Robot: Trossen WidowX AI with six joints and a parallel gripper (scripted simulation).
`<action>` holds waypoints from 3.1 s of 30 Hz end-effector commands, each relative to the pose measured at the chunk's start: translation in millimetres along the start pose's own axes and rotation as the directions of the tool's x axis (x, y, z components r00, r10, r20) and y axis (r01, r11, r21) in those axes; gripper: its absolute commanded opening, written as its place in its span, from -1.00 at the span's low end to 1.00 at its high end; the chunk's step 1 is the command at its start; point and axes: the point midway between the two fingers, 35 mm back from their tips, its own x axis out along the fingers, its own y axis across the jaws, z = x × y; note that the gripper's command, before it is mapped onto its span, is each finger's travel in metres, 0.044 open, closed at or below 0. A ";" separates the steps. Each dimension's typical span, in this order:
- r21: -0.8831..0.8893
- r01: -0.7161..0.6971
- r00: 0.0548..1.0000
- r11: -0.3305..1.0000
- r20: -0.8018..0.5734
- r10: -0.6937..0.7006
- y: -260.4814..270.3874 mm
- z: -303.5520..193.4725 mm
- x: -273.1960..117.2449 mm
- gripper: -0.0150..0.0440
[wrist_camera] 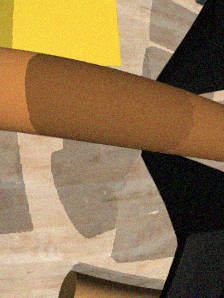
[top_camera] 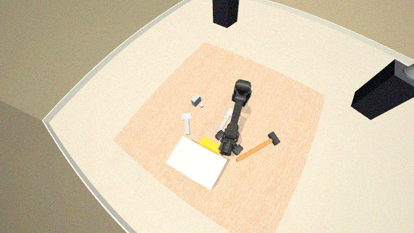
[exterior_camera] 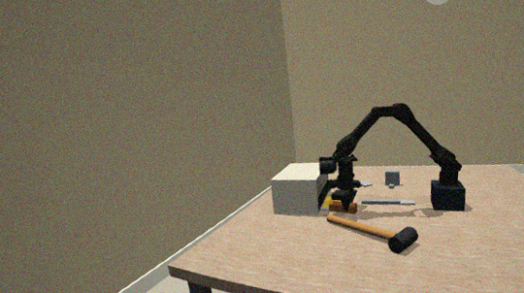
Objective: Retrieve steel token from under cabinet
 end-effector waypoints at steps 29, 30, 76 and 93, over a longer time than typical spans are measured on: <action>-0.002 -0.001 1.000 1.000 0.004 0.001 -20.3 6.0 3.8 -0.49; -0.002 0.000 1.000 1.000 0.004 0.000 -21.5 5.9 3.8 -0.49; -0.002 0.000 1.000 1.000 0.001 0.000 -24.1 -25.1 4.5 -0.49; -0.002 0.000 1.000 1.000 0.000 0.000 -23.8 -42.5 4.9 -0.49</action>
